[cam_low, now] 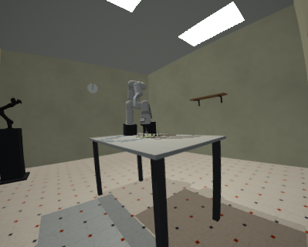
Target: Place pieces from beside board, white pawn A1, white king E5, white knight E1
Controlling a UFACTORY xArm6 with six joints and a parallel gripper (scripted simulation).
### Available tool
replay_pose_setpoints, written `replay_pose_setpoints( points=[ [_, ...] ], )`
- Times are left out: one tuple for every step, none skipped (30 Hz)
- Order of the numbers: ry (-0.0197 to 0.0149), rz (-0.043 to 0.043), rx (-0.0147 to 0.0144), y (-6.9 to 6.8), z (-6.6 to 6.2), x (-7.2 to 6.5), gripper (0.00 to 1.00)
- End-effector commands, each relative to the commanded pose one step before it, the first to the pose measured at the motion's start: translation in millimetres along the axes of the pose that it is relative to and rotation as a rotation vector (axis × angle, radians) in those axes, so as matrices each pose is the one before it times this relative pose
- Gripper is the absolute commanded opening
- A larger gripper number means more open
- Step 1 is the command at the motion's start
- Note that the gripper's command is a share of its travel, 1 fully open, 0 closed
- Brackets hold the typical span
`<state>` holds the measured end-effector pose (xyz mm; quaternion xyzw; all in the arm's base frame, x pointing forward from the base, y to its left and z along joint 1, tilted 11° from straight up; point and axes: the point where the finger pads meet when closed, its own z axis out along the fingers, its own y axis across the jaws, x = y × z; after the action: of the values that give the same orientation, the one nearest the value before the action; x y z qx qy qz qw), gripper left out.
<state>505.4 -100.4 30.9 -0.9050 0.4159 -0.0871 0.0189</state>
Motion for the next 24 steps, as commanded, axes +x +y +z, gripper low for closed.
replay_pose_setpoints(
  points=[
    [0.00466, -0.00003, 0.00361, -2.59, 15.04, 3.34, 0.00],
    [0.00000, 0.00000, 0.00000, -0.05, 4.28, 0.08, 0.00],
    [0.00000, 0.00000, 0.00000, -0.05, 3.98, 0.07, 0.00],
    [0.00000, 0.00000, 0.00000, -0.05, 3.65, 0.07, 0.00],
    [0.00000, 0.00000, 0.00000, -0.04, 3.29, 0.06, 0.00],
    [0.00000, 0.00000, 0.00000, -0.03, 2.90, 0.05, 0.00],
    [0.00000, 0.00000, 0.00000, -0.03, 2.49, 0.05, 0.00],
    [0.00000, 0.00000, 0.00000, -0.02, 2.09, 0.03, 0.00],
    [0.00000, 0.00000, 0.00000, -0.02, 1.67, 0.04, 0.00],
    [0.00000, 0.00000, 0.00000, -0.02, 1.28, 0.02, 0.00],
    [0.00000, 0.00000, 0.00000, -0.01, 0.92, 0.02, 0.00],
    [0.00000, 0.00000, 0.00000, -0.01, 0.59, 0.01, 0.00],
    [0.00000, 0.00000, 0.00000, 0.00, 0.32, 0.00, 0.00],
    [0.00000, 0.00000, 0.00000, 0.00, 0.13, 0.00, 0.00],
    [0.00000, 0.00000, 0.00000, 0.00, 0.02, 0.00, 0.00],
    [0.00000, 0.00000, 0.00000, 0.00, 0.00, 0.00, 0.00],
    [0.00000, 0.00000, 0.00000, 0.00, 0.00, 0.00, 0.00],
    [0.00000, 0.00000, 0.00000, 0.00, 0.00, 0.00, 0.00],
    [0.00000, 0.00000, 0.00000, 0.00, 0.00, 0.00, 0.00],
    [0.00000, 0.00000, 0.00000, 0.00, 0.00, 0.00, 0.00],
    [0.00000, 0.00000, 0.00000, 0.00, 0.00, 0.00, 0.00],
    [0.00000, 0.00000, 0.00000, 0.00, 0.00, 0.00, 0.00],
    [0.00000, 0.00000, 0.00000, 0.00, 0.00, 0.00, 0.00],
    [0.00000, 0.00000, 0.00000, 0.00, 0.00, 0.00, 0.00]
  ],
)
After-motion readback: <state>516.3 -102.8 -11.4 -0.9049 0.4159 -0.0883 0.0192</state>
